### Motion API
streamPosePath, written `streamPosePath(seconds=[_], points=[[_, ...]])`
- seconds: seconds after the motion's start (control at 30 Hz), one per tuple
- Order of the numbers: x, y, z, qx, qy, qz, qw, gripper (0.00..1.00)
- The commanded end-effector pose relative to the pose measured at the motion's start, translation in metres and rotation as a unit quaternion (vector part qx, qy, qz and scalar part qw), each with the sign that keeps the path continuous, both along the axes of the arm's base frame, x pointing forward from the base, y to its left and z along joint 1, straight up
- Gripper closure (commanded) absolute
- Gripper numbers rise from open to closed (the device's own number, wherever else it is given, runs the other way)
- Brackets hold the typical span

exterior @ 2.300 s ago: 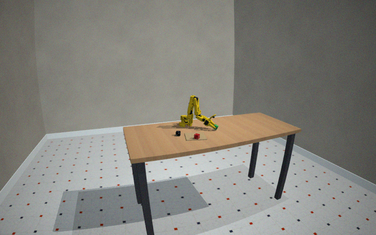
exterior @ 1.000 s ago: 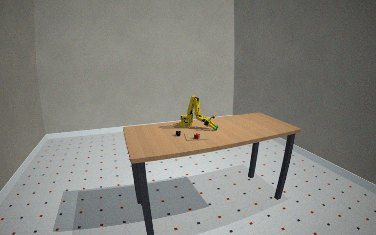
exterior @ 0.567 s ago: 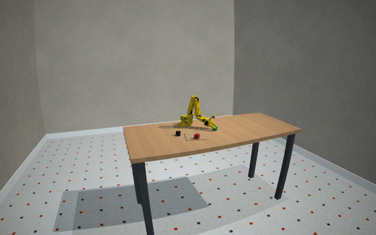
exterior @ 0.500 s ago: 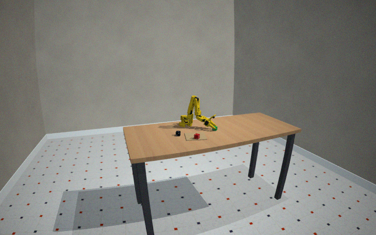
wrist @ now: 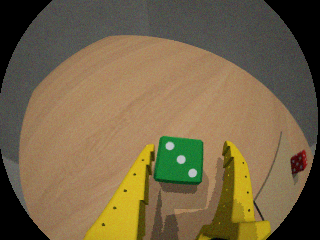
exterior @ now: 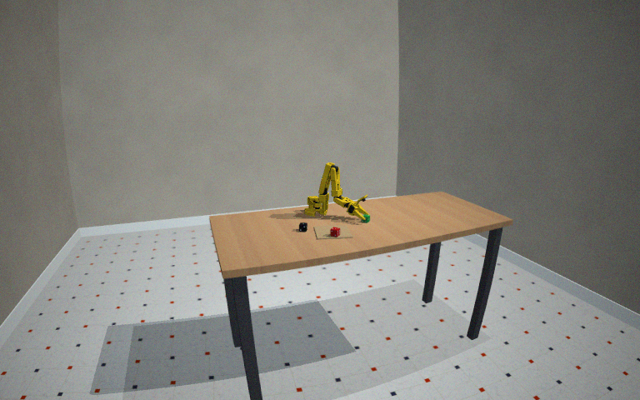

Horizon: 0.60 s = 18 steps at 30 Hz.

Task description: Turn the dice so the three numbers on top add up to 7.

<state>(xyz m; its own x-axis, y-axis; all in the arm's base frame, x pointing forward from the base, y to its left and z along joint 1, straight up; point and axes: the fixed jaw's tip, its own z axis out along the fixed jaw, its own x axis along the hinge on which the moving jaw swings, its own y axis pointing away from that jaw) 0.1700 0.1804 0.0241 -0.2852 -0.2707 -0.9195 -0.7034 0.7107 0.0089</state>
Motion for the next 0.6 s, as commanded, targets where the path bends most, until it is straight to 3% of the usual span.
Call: streamPosePath(seconds=[0.0, 0.2, 0.3, 0.43, 0.57], points=[[0.002, 0.006, 0.007, 0.012, -0.019, 0.008, 1.0, 0.64], [0.001, 0.005, 0.007, 0.015, -0.016, 0.006, 1.0, 0.64], [0.0, 0.004, 0.008, 0.036, 0.0, -0.004, 0.999, 0.64], [-0.004, 0.001, 0.011, 0.099, 0.05, -0.033, 0.993, 0.64], [-0.011, -0.005, 0.016, 0.193, 0.126, -0.073, 0.97, 0.64]])
